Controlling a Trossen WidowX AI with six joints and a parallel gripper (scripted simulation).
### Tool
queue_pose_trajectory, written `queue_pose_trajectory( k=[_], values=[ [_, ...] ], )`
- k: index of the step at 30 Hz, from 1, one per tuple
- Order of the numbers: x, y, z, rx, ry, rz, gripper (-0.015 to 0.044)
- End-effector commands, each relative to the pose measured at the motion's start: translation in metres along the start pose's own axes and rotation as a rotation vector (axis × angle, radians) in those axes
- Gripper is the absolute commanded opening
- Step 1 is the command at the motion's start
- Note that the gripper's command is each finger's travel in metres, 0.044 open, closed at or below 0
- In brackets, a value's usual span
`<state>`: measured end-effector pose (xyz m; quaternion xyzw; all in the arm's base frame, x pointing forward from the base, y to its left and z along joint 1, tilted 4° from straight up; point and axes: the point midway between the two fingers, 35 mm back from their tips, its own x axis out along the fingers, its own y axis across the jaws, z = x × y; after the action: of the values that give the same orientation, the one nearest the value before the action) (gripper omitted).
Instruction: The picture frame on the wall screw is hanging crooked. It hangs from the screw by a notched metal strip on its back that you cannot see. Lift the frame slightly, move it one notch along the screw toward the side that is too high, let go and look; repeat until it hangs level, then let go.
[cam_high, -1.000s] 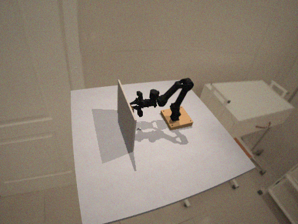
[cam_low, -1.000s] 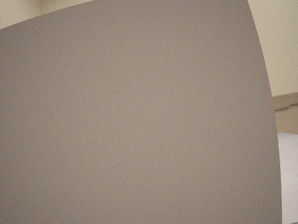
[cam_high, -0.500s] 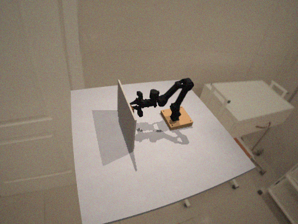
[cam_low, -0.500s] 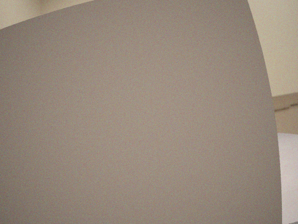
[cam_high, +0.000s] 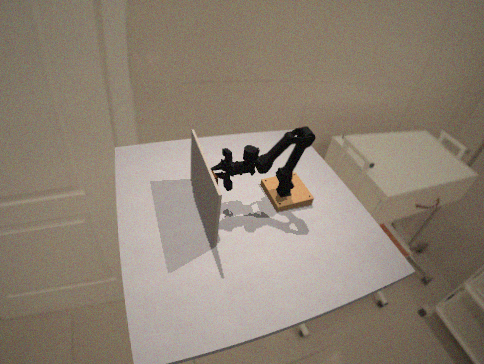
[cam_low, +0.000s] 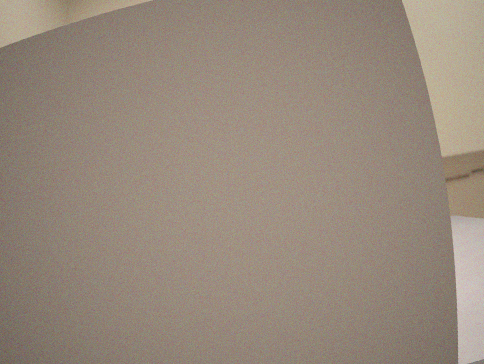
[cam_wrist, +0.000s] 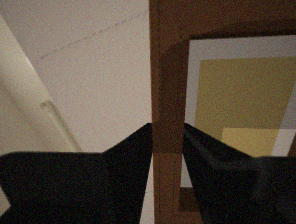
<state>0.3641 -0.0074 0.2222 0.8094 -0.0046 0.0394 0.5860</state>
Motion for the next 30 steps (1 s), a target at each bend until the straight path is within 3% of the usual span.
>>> queue_pose_trajectory(
  k=[1, 30],
  values=[
    [0.0001, 0.0050, -0.0011, -0.007, 0.000, 0.015, 0.0000],
    [0.0001, 0.0013, 0.0006, -0.007, 0.000, 0.015, 0.0000]
  ],
)
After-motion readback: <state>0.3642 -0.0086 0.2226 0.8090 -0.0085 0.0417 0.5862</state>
